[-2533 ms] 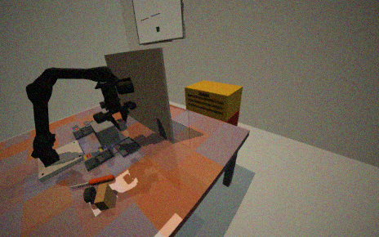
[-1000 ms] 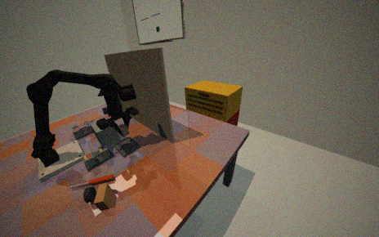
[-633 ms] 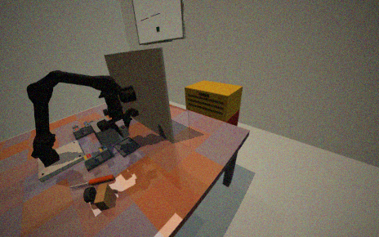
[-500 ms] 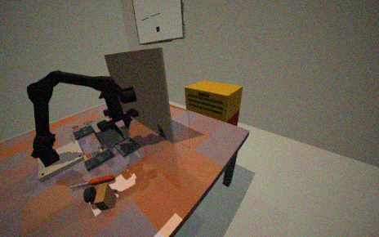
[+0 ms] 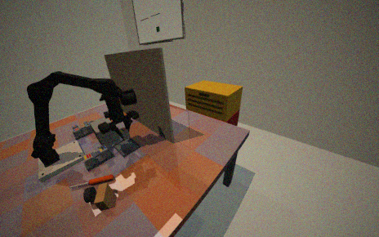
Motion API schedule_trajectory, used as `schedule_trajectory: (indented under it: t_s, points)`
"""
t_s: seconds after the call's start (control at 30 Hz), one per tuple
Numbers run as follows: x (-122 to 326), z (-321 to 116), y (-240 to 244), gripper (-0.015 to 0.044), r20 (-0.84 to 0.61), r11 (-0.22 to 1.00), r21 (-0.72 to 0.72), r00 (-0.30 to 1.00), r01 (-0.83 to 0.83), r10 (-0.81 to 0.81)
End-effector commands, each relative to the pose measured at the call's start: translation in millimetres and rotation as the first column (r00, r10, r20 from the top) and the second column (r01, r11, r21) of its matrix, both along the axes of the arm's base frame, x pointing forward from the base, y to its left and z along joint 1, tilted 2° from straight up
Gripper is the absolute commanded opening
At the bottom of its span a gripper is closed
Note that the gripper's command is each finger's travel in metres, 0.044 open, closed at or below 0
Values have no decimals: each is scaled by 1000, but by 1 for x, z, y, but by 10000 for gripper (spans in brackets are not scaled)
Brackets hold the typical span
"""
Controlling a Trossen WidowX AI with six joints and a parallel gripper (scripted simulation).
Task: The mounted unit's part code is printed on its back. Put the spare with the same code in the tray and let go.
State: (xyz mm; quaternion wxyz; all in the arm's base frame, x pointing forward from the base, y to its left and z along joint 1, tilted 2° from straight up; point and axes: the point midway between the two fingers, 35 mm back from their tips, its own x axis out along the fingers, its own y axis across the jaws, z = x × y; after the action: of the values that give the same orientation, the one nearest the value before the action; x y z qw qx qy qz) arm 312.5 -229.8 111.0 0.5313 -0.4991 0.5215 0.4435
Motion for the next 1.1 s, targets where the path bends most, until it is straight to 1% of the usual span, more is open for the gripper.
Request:
schedule_trajectory:
  t_s: [0.0, 1.07]
  points:
    - [0, -5, 2, 0, -2, 1000, 8, 1000, -4, 4]
    - [-2, -27, 3, 0, -2, 1000, 8, 1000, -4, 4]
